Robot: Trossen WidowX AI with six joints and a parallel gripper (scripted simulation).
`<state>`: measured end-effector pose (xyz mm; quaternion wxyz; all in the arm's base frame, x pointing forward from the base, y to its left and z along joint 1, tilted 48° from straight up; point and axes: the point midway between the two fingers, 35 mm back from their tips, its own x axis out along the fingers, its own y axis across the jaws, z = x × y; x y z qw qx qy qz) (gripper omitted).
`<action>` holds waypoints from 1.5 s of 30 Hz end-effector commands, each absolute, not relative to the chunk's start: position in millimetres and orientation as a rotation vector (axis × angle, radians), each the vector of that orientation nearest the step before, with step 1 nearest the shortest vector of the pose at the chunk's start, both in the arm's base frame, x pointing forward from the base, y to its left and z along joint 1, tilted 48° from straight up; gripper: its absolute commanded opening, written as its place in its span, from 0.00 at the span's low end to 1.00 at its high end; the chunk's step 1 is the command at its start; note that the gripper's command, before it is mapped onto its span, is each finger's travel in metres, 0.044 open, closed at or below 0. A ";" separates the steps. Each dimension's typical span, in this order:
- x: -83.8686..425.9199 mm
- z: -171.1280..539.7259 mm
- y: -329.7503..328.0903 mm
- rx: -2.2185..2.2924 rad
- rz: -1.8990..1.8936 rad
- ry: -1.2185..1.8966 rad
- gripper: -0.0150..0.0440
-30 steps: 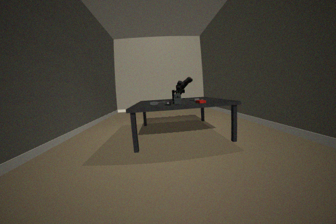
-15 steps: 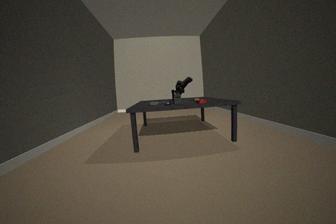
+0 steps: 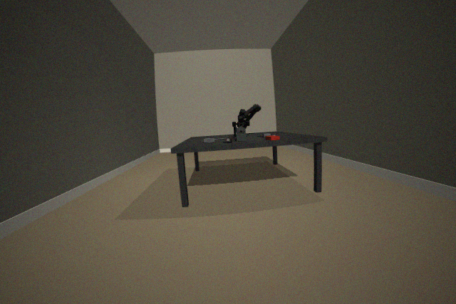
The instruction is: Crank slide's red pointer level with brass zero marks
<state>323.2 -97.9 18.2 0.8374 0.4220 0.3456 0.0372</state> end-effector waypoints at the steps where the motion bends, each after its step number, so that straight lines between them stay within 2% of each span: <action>1: 320.5 12.6 -104.9 0.897 0.051 0.734 0.25; 45: 317.1 -18.6 -107.0 0.897 0.051 0.733 0.25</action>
